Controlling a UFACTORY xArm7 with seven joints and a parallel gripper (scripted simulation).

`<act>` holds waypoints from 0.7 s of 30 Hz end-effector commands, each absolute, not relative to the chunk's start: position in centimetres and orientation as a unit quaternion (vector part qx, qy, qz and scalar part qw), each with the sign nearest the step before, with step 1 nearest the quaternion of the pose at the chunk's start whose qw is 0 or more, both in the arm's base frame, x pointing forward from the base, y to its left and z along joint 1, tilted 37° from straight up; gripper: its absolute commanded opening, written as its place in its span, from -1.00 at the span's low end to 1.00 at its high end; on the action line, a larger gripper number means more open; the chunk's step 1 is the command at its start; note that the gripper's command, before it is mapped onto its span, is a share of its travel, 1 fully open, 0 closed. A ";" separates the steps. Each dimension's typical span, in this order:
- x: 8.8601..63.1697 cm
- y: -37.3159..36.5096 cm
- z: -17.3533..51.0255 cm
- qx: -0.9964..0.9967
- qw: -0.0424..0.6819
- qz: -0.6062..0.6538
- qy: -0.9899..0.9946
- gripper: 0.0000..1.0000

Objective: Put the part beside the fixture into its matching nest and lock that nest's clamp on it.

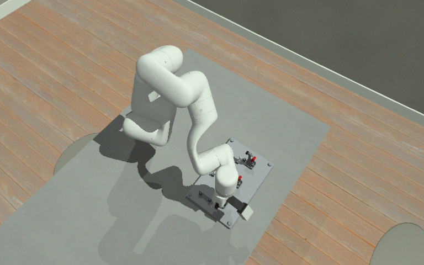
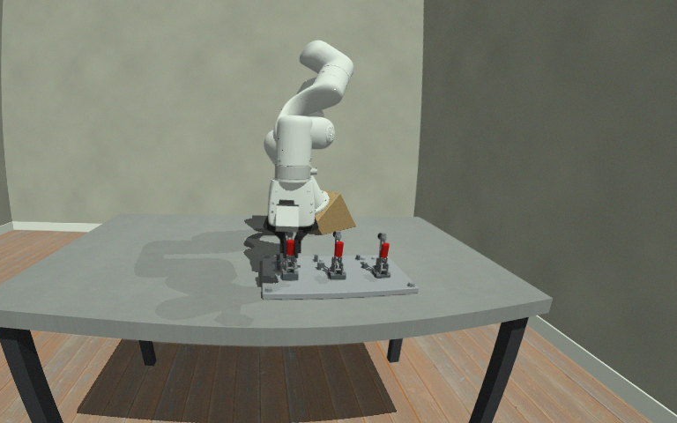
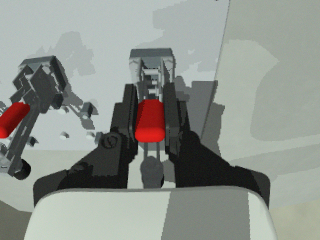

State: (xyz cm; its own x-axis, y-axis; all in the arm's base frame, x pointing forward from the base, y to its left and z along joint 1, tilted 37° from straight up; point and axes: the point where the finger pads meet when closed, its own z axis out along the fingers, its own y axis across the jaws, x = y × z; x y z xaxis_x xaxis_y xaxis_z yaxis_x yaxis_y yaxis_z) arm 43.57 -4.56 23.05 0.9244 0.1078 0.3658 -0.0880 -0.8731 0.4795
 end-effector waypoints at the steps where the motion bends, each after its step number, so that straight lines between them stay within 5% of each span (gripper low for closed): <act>1: 43.8 -4.5 23.2 0.948 0.252 0.196 0.006 -1.00; 21: 45.0 -4.4 23.6 0.948 0.252 0.196 0.006 -1.00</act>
